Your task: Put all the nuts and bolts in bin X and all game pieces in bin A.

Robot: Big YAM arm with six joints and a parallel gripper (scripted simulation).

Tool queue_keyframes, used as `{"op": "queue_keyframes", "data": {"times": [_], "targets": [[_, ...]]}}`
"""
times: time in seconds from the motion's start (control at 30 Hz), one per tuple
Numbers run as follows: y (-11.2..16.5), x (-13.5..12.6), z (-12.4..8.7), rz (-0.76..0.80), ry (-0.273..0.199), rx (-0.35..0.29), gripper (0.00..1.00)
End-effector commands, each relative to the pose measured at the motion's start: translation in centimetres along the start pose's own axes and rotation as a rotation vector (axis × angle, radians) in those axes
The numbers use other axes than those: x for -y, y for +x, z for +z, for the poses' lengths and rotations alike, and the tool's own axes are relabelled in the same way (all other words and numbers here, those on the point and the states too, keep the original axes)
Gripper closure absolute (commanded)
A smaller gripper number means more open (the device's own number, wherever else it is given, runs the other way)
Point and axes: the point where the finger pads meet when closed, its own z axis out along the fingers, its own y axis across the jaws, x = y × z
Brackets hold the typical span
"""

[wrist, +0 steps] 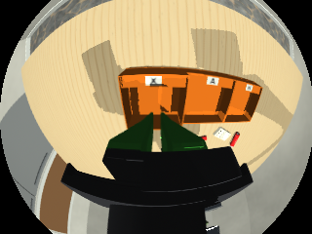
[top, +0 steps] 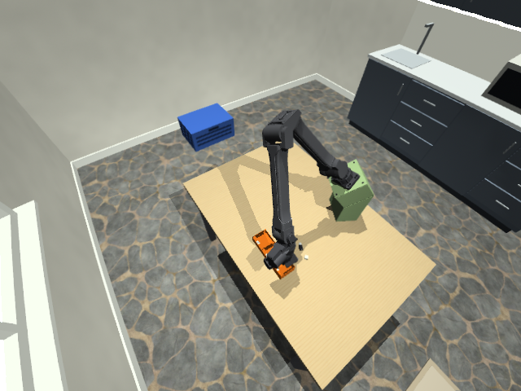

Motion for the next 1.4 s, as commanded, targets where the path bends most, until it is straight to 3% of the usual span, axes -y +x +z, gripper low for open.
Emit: {"op": "queue_keyframes", "data": {"times": [0.0,0.27,0.3,0.43,0.5,0.77,1.13,1.17,1.37], "targets": [[-0.6,-0.9,-2.6,0.006,-0.019,0.030,0.91],[0.5,-1.2,-1.3,-0.007,-0.011,-0.001,0.91],[-0.5,-0.9,-3.4,0.006,-0.019,0.029,0.91],[-0.6,-0.8,-6.8,0.007,-0.020,0.031,0.91],[-2.2,-1.0,-9.0,0.024,-0.029,0.056,0.91],[-2.2,-0.8,-16.0,0.030,-0.035,0.059,0.91],[-1.2,-0.6,-15.6,0.017,-0.021,0.034,0.91],[0.5,-0.8,-13.9,-0.056,-0.009,0.015,0.70],[3.4,-0.9,-10.7,-0.246,-0.007,0.013,0.70]]}}
